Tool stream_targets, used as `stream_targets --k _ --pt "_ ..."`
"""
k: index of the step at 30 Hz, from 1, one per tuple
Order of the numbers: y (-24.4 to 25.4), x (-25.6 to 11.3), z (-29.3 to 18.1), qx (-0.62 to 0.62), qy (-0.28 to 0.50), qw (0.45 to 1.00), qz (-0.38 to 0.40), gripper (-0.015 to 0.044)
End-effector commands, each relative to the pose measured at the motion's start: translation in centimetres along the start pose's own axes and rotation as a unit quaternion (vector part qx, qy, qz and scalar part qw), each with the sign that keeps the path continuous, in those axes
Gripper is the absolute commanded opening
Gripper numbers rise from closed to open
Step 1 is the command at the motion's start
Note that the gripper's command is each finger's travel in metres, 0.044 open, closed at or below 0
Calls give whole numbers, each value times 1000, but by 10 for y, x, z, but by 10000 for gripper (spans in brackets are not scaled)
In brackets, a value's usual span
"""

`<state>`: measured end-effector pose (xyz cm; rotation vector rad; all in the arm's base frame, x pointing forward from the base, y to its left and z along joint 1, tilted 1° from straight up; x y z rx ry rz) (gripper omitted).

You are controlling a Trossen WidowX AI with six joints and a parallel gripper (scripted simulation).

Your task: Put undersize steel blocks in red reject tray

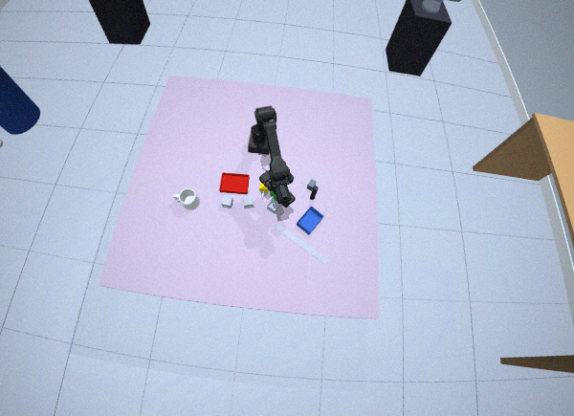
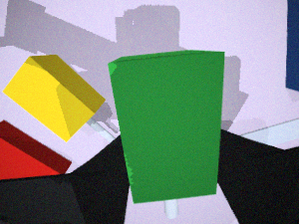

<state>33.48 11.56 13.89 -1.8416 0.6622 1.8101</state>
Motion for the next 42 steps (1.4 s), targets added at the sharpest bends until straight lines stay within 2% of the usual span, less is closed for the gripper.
stream_targets --k 1,6,14,20,29,42 --pt "4 -8 -54 250 3 968 -6 0" --pt "16 -11 -103 464 3 886 -9 0" --pt "41 -12 -157 679 2 734 -12 0" --pt "67 -11 -195 810 2 586 -14 0" --pt "114 -8 -244 943 0 332 -17 0" --pt "116 -8 -246 946 0 322 -17 0"
Point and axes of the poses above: the point midway between the two fingers, 35 mm back from their tips, its own x axis out along the fingers, its own y axis across the jaws, z = x × y, the point moved 7 cm from there along -x, back along the fingers, and after that the axes turned 4 degrees about -x, right-handed, at the moved point
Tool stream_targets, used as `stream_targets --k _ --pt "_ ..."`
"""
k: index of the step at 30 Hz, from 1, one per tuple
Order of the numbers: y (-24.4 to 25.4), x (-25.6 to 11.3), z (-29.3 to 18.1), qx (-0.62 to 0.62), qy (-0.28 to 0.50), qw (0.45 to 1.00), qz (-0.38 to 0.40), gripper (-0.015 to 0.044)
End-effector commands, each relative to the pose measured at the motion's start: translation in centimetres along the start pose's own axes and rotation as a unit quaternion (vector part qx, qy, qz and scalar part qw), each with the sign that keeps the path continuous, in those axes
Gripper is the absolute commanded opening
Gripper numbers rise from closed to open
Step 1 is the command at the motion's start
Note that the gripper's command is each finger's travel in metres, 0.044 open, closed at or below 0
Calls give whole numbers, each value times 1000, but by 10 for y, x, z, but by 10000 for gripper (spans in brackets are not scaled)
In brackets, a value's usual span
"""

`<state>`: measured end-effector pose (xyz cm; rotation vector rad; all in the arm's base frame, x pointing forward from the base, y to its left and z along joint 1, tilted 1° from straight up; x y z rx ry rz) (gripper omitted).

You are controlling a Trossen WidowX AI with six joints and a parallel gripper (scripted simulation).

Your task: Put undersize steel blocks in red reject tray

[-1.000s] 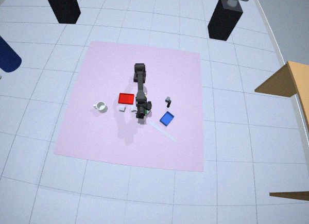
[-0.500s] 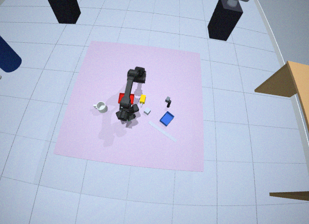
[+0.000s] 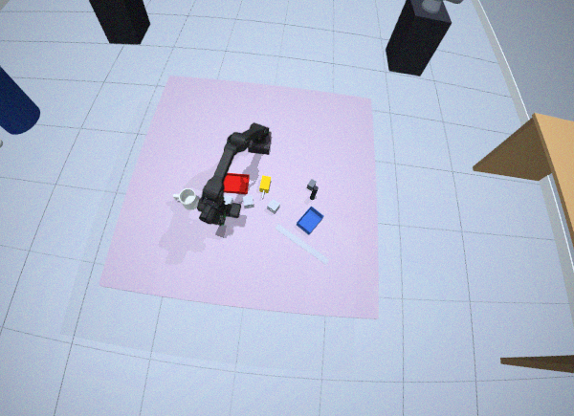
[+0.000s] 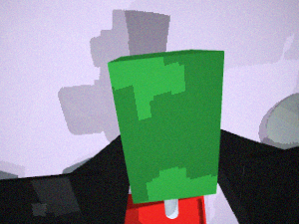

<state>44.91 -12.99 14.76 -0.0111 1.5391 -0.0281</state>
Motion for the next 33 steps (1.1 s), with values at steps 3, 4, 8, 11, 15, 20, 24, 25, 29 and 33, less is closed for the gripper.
stream_targets --k 3,4,8,11,15,20,24,25,29,33 --pt "0 1 2 10 -6 1000 0 0" --pt "0 5 2 10 -6 1000 0 0" --pt "1 9 1 10 -6 1000 0 0" --pt "0 16 2 10 -6 1000 0 0" --pt "0 24 3 10 -6 1000 0 0" --pt "0 32 4 10 -6 1000 0 0" --pt "0 39 6 10 -6 1000 0 0" --pt "0 40 6 10 -6 1000 0 0" --pt "0 47 8 10 -7 1000 0 0" --pt "0 54 9 10 -7 1000 0 0"
Point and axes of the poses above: the point midway between the two fingers, 35 mm back from their tips, its own x axis out along the fingers, its own y axis across the jaws, z = x × y, the point moved 7 cm from there along -x, back along the fingers, and after that the axes turned 4 degrees about -x, right-handed, at the moved point
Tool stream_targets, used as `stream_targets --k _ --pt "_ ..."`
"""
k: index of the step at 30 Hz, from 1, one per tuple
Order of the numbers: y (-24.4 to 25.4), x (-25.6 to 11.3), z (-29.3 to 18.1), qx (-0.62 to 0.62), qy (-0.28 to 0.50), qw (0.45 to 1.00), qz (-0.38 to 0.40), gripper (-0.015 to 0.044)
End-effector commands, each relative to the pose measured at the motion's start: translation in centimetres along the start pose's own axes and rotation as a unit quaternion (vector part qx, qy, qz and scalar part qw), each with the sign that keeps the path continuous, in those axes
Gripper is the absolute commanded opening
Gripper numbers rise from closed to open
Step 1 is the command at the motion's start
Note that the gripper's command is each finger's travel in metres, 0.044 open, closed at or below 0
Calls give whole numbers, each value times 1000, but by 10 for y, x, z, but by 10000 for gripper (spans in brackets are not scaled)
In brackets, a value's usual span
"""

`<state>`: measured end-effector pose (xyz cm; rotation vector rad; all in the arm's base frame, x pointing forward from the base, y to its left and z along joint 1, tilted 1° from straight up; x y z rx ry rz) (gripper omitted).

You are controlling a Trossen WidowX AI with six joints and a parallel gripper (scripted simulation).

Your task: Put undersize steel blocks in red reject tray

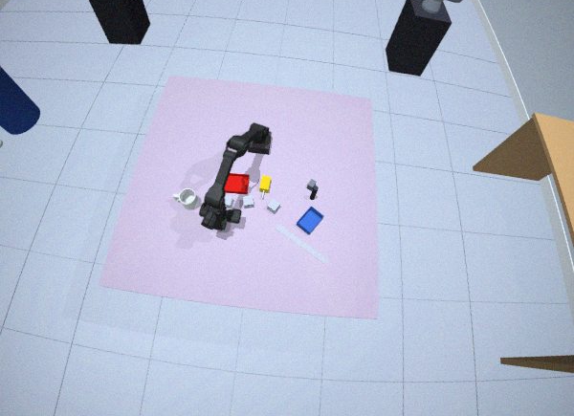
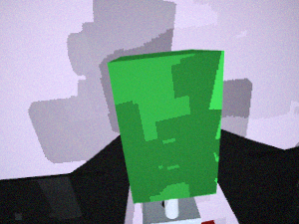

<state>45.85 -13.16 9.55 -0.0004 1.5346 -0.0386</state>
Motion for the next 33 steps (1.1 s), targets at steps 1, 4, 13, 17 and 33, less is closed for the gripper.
stream_targets --k 1,4,13,17,33 --pt "0 4 3 3 -5 1000 0 0" --pt "0 8 4 3 -5 1000 0 0" --pt "0 12 4 3 -5 1000 0 0" --pt "0 13 2 3 -5 1000 0 0" --pt "0 16 -6 3 -5 1000 0 0"
Point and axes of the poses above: the point midway between the two fingers, 35 mm back from their tips, its own x axis out along the fingers, its own y axis across the jaws, z = x × y, the point moved 7 cm from there along -x, back along the fingers, and after that the axes turned 4 degrees about -x, right-handed, at the moved point
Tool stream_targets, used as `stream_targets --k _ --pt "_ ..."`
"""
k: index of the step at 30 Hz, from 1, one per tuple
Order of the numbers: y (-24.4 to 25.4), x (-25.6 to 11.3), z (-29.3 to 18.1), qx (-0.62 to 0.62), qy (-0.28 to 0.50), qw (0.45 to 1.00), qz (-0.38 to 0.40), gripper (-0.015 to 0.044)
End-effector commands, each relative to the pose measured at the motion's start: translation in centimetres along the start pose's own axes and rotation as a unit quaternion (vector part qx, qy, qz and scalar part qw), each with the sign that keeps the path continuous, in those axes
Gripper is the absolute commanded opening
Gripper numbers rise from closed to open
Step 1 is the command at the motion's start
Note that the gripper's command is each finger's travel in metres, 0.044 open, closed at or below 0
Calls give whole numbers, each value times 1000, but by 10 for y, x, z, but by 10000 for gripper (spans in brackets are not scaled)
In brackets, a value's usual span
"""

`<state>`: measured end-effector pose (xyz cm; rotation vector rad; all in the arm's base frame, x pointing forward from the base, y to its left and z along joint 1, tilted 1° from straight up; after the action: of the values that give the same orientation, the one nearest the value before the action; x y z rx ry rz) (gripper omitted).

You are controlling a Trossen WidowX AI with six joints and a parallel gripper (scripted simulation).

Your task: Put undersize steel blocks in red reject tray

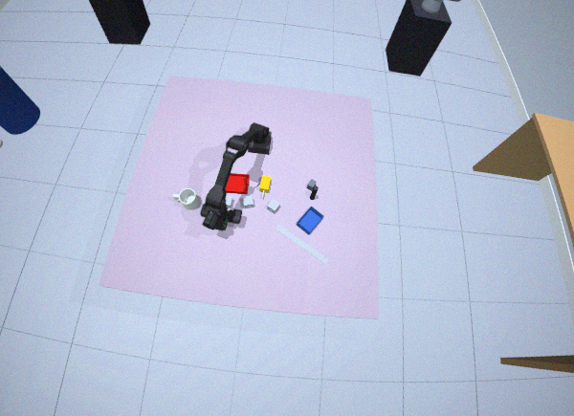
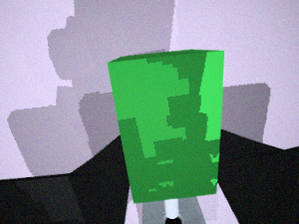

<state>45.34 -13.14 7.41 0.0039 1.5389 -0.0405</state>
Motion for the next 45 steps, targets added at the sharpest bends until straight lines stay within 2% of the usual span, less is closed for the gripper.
stream_targets --k 1,45 --pt "0 -5 0 1 -8 1000 -1 0" --pt "0 -8 -5 1 -8 1000 -1 0"
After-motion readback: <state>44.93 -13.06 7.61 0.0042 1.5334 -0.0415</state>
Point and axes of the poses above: the point midway between the two fingers, 35 mm back from their tips, its own x axis out along the fingers, its own y axis across the jaws, z = x × y, the point moved 7 cm from there along -x, back along the fingers, and after that the axes turned 4 degrees about -x, right-handed, at the moved point
